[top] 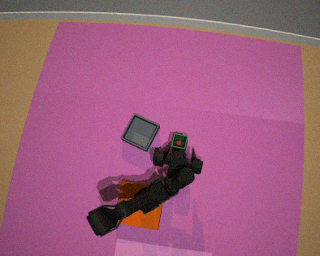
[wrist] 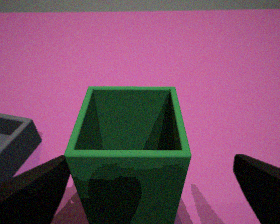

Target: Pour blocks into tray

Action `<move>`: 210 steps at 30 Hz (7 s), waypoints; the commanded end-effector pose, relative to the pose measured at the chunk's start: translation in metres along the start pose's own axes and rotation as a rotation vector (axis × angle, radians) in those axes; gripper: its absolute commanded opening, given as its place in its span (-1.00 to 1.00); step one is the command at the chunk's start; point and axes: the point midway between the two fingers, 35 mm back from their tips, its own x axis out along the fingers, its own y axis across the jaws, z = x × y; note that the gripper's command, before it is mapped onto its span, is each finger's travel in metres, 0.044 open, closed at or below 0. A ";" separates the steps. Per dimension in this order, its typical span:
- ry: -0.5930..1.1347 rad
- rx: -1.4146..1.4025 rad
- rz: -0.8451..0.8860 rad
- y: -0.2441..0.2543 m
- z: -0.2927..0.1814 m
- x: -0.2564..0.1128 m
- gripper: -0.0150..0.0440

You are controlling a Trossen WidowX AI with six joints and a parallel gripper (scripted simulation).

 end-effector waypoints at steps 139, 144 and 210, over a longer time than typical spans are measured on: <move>0.012 -0.066 0.182 0.106 0.076 0.071 -0.49; 0.010 -0.076 0.207 0.123 0.078 0.073 -0.49; 0.127 0.767 0.287 0.199 0.082 0.075 -0.49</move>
